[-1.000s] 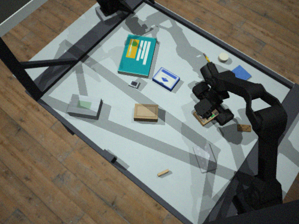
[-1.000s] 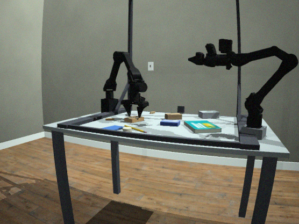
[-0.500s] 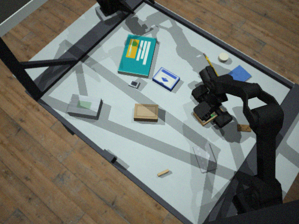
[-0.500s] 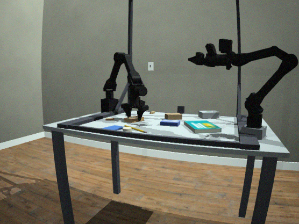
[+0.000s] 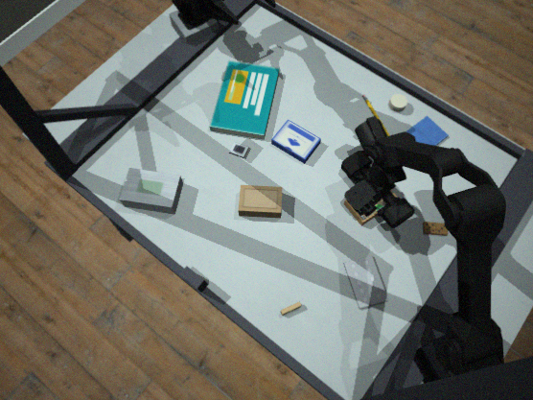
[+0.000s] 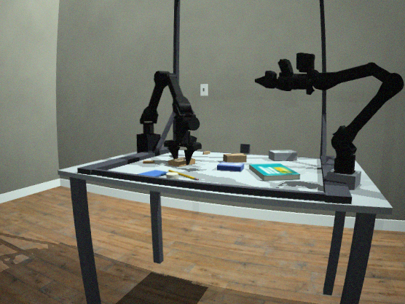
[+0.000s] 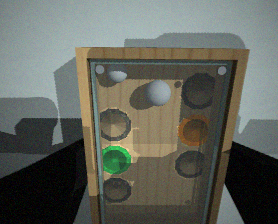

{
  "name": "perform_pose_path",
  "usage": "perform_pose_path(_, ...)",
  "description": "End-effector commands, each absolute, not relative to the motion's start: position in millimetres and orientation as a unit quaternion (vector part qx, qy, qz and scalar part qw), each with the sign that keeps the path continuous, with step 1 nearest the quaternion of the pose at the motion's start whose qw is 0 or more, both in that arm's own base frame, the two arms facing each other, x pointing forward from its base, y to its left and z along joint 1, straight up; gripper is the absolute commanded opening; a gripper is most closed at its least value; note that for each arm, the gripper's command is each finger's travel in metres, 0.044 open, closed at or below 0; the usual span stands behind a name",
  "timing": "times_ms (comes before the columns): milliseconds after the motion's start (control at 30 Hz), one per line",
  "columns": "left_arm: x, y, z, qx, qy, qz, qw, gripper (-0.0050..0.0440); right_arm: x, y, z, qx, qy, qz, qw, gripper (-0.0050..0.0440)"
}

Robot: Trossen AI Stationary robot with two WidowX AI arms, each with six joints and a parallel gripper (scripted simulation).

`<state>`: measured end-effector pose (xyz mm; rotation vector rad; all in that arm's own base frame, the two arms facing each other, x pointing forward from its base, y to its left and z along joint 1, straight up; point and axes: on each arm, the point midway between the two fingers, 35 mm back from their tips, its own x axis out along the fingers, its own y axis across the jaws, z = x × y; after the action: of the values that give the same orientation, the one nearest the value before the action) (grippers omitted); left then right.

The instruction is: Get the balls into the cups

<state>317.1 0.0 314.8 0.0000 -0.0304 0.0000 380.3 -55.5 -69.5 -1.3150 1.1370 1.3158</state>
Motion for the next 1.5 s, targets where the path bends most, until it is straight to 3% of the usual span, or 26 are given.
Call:
perform_pose_path(0,316,0,323,0.0,-0.025,0.0,1.0,0.04,381,-55,-65,-0.538,0.461,0.532,0.464,-0.0001)
perform_pose_path(367,316,0,323,0.0,-0.025,0.0,1.0,0.04,390,-56,-41,-0.548,0.454,0.521,0.471,-0.0005)
perform_pose_path(567,316,0,323,0.0,-0.025,0.0,1.0,0.04,390,-56,-30,-0.548,0.454,0.521,0.472,-0.005)
perform_pose_path(1467,316,0,323,0.0,-0.025,0.0,1.0,0.04,388,-56,6,-0.548,0.453,0.521,0.472,-0.005)
